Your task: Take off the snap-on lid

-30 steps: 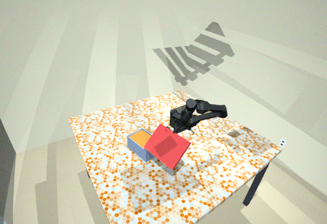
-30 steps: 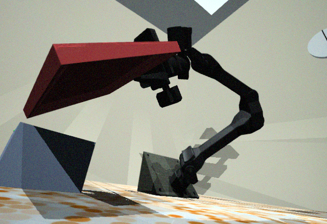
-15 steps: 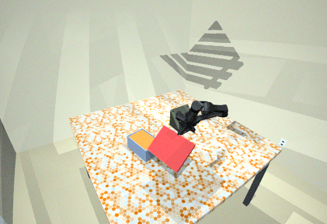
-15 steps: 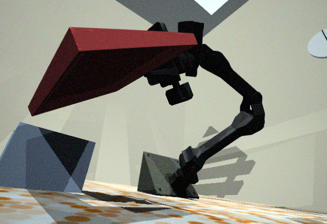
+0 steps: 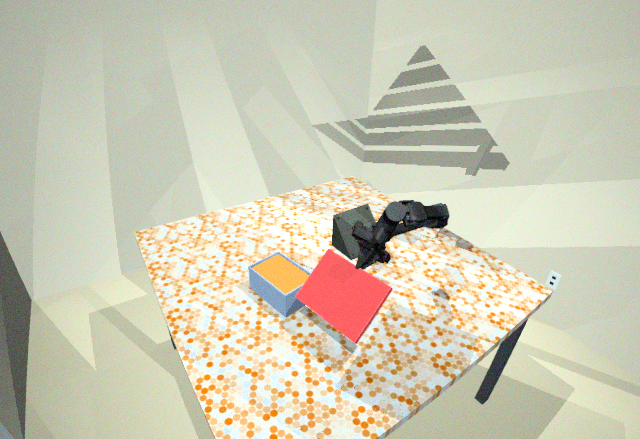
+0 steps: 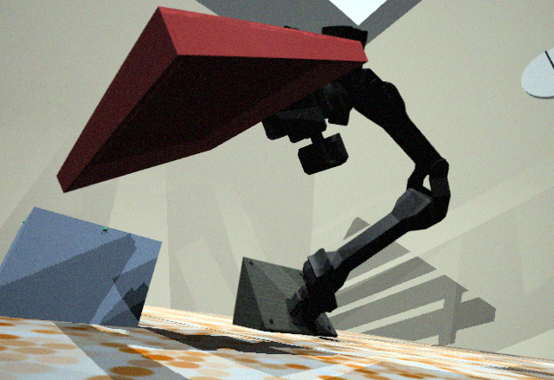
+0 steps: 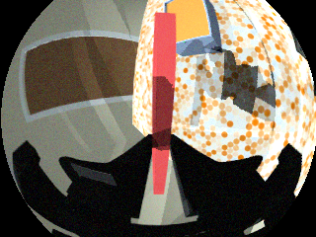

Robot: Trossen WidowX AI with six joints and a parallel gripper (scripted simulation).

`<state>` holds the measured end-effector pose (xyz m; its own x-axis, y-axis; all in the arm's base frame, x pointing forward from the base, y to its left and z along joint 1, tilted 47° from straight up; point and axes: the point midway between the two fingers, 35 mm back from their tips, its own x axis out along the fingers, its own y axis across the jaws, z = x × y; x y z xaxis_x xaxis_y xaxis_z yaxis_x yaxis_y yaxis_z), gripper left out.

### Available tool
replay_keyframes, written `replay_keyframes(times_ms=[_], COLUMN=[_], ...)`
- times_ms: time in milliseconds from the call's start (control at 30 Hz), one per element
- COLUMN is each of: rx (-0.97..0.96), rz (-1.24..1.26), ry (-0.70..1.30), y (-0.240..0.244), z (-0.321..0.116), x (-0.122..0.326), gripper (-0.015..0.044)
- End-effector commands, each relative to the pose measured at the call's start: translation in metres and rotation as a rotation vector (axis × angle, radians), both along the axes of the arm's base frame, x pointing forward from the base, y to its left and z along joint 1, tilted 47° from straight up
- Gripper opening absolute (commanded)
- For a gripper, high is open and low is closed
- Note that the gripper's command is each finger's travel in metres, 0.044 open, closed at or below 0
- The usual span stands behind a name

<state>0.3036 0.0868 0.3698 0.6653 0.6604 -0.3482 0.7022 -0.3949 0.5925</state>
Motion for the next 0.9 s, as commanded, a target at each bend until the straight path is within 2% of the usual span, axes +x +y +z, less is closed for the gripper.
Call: replay_keyframes(times_ms=[0,867], rx=[-0.002,-0.001], rz=[-0.013,-0.013], ry=[-0.015,-0.016], y=[0.002,0.016], z=[0.01,-0.008], x=[-0.003,-0.004], gripper=[0.0,0.0])
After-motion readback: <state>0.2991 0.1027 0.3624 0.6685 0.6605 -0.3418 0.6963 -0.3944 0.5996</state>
